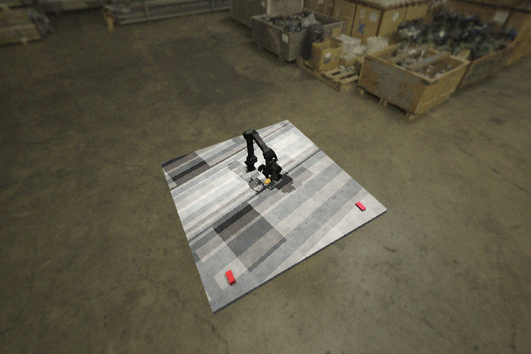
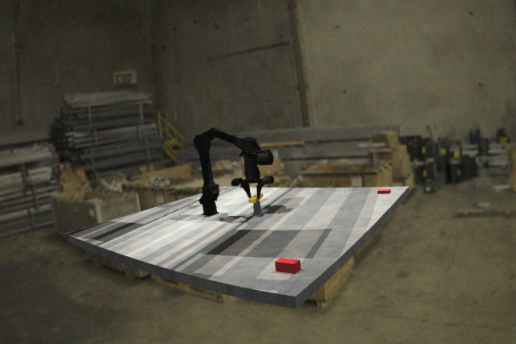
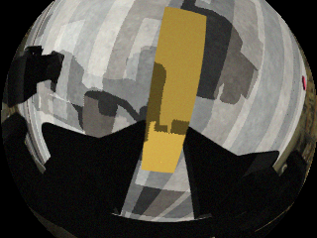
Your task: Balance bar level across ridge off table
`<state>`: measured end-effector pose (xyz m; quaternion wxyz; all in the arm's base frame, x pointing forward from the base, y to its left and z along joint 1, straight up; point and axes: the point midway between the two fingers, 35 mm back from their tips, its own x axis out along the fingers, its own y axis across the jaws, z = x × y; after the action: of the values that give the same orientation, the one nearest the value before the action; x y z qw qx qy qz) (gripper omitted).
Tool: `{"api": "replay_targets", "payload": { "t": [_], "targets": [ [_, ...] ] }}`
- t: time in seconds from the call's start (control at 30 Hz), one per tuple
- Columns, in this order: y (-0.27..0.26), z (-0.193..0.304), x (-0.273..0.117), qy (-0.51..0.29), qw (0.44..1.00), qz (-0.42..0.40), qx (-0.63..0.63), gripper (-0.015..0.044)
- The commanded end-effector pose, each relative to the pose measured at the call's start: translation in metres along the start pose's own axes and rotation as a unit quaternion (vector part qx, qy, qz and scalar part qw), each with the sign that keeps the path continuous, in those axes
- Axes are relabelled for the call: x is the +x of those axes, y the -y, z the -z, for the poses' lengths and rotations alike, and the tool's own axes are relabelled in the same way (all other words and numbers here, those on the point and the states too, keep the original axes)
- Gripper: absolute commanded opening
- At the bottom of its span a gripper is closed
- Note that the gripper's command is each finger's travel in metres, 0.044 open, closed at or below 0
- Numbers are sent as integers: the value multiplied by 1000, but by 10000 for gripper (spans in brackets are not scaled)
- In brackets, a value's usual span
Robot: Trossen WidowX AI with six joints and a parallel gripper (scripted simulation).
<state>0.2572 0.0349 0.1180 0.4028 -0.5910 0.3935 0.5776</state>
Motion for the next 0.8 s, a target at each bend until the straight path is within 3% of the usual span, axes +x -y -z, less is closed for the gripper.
{"api": "replay_targets", "payload": {
  "t": [0.0,0.77],
  "targets": [
    [0,0,1,1,1000,1,-3,0],
    [0,-1,2,1,1000,1,-3,0]
  ]
}}
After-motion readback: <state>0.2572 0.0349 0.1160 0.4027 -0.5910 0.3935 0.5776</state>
